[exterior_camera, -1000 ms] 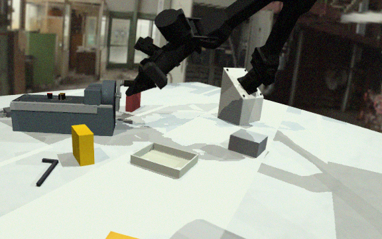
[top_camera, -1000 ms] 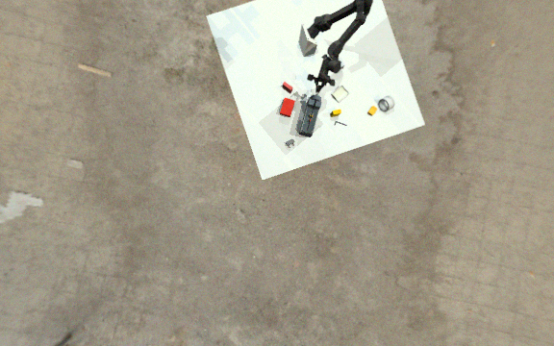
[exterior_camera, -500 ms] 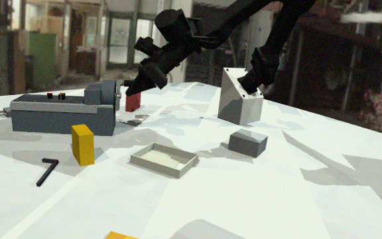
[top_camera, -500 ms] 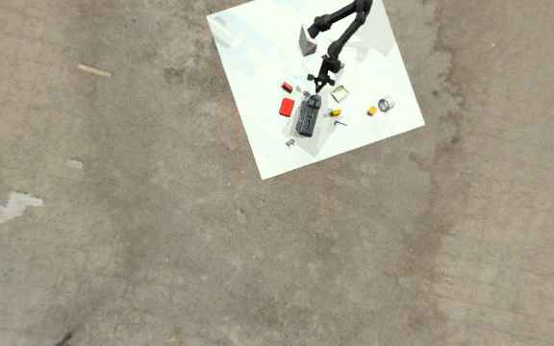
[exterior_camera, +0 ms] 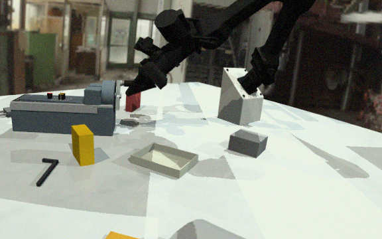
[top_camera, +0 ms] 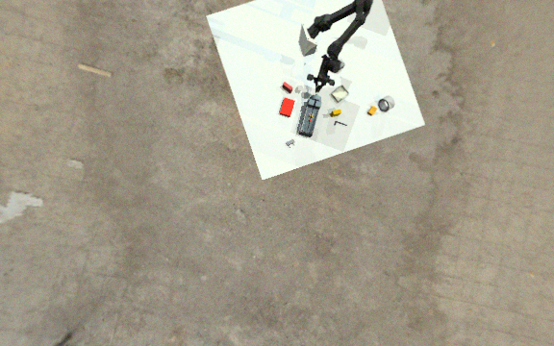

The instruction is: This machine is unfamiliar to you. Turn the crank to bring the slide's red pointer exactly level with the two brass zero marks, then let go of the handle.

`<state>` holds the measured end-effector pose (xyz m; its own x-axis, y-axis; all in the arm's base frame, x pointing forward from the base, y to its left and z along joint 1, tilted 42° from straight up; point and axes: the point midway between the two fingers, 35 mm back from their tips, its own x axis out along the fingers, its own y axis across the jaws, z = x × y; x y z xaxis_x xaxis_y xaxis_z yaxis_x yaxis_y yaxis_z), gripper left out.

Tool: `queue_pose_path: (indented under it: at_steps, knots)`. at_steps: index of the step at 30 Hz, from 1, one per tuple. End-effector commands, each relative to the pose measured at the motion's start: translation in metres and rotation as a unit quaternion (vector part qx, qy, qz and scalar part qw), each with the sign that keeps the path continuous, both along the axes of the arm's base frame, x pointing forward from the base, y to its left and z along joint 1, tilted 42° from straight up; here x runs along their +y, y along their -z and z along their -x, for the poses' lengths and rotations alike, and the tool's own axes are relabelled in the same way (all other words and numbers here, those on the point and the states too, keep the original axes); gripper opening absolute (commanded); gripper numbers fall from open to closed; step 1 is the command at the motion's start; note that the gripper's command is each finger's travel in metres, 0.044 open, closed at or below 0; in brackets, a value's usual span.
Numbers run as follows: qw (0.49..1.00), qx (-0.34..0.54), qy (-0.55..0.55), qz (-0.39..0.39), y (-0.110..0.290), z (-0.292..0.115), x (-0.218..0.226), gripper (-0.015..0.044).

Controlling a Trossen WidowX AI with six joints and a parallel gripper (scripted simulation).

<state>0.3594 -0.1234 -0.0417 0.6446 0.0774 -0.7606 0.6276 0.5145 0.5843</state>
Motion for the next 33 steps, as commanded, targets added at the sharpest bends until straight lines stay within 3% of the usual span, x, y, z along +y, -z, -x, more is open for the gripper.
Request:
queue_pose_path:
  at_steps: [1,33]
  knots:
    - [1.0,0.01,0.007,0.002,0.0065,0.0057,-0.0035,0.0]
    - [1.0,0.01,0.007,0.002,0.01,0.0071,-0.0037,0.0]
